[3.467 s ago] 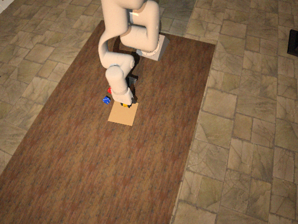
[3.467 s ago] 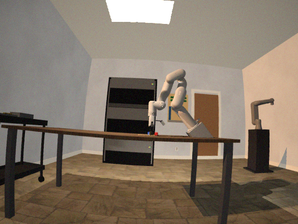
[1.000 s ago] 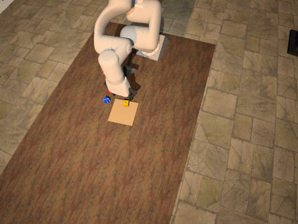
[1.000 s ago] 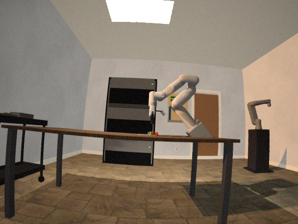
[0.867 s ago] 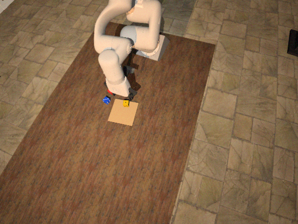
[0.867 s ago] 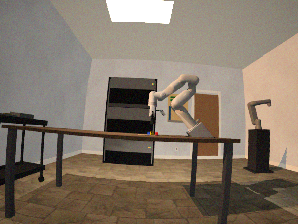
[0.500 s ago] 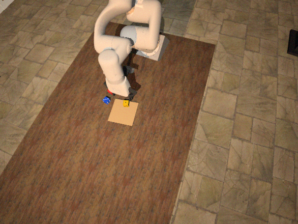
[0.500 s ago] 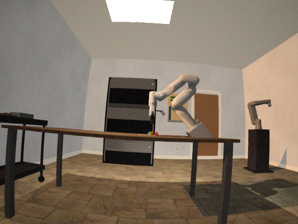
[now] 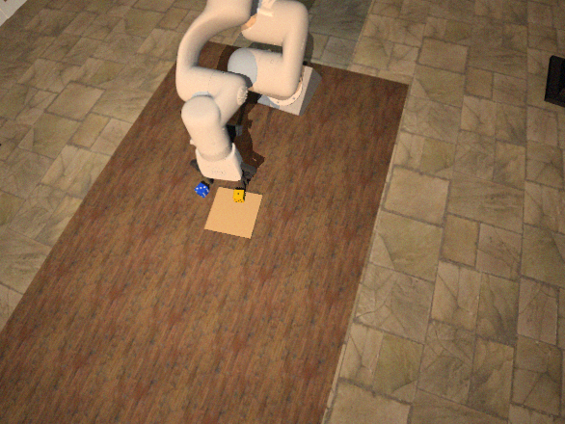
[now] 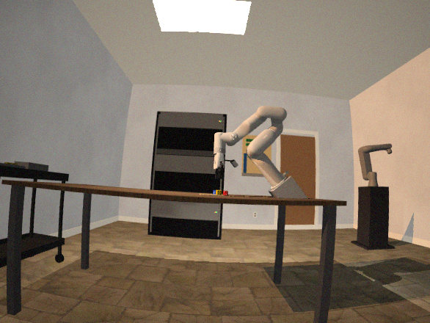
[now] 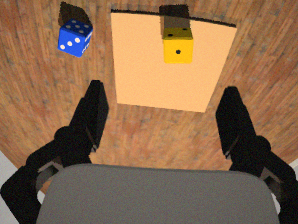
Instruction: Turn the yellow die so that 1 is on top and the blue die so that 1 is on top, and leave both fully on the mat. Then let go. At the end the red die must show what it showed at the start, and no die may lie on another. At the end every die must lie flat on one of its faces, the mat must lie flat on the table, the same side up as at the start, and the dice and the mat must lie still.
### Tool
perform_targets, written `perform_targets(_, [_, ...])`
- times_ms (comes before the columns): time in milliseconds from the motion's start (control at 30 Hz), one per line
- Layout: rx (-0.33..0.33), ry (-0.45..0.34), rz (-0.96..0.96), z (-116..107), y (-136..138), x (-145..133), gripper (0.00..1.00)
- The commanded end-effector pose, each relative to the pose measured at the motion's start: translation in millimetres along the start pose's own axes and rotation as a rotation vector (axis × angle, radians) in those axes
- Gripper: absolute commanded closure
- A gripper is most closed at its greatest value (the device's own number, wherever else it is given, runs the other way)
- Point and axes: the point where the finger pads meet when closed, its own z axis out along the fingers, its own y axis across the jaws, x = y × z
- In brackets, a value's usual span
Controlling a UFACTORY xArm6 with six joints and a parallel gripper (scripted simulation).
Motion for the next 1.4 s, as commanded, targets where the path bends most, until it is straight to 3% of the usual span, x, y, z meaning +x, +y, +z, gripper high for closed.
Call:
perform_targets(0, [-0.032, 0.003, -0.161, 1.4, -11.3, -1.0, 0.00])
perform_targets(1367, [-0.019, -0.025, -0.998, 7.1, -89.9, 4.1, 0.00])
